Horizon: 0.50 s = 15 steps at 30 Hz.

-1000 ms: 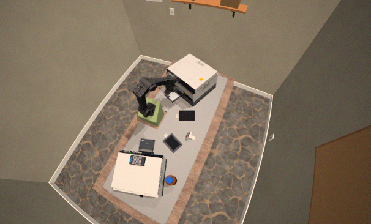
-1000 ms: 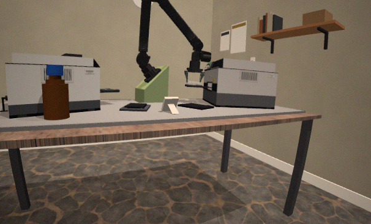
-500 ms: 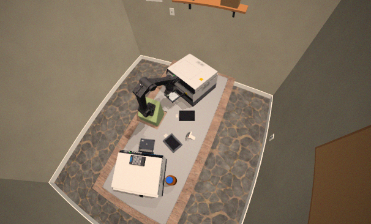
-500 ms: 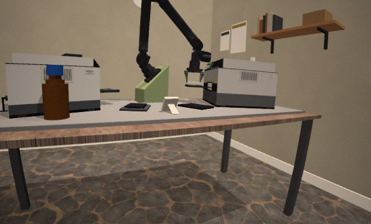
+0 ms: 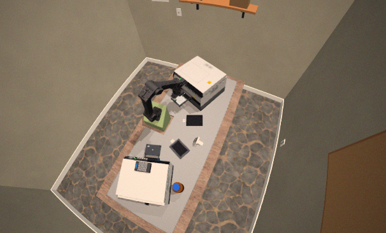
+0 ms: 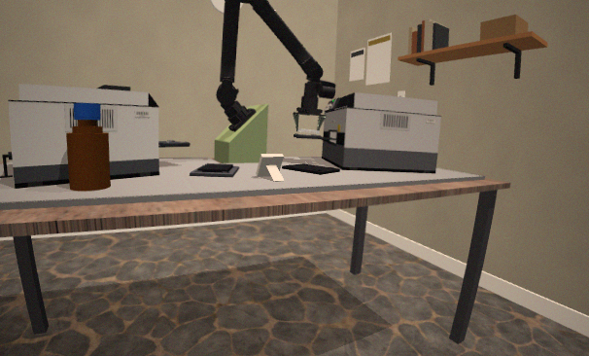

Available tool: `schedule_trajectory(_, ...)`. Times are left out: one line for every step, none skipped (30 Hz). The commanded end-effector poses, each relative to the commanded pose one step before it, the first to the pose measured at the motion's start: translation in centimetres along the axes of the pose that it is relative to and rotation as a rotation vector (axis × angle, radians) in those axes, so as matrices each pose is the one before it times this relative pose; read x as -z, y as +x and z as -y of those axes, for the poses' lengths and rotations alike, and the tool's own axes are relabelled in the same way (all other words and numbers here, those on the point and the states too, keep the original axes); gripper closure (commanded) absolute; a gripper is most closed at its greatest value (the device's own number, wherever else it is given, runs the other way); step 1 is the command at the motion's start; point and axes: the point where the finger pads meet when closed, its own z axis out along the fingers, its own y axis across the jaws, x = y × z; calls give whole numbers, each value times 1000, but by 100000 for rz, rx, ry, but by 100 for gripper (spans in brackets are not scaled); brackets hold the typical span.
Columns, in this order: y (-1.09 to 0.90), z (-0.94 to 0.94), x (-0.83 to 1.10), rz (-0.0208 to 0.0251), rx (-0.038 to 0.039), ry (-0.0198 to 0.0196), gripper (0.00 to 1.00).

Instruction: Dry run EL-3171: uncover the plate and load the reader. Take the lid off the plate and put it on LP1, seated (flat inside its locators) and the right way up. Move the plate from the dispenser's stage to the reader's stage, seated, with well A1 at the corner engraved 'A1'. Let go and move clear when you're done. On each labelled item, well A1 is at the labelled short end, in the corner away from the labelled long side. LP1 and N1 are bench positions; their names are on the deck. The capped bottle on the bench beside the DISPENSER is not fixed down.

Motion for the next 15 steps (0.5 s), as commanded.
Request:
schedule_trajectory(49,1506,1073,744,-1015,3899,14)
schedule_trajectory(-70,-204,-80,-328,389,-282,14)
schedule_trajectory(-69,-204,-81,-329,388,-282,14)
schedule_trajectory(-68,-204,-81,-331,387,-282,14)
schedule_trajectory(0,0,0,0,0,0,14)
schedule_trajectory(0,0,0,0,0,0,14)
schedule_trajectory(-49,-268,-41,-393,482,-652,14)
schedule_trajectory(3,-295,-103,-199,269,-739,14)
schedule_trajectory(0,-145,-21,-152,194,-452,14)
schedule_trajectory(19,-145,-29,-83,122,-482,14)
schedule_trajectory(15,-145,-28,-96,135,-477,14)
schedule_trajectory(2,10,0,5,-14,26,14)
schedule_trajectory(0,15,-6,15,-28,64,14)
schedule_trajectory(-13,110,1,78,-125,423,14)
schedule_trajectory(-10,117,9,81,-127,414,14)
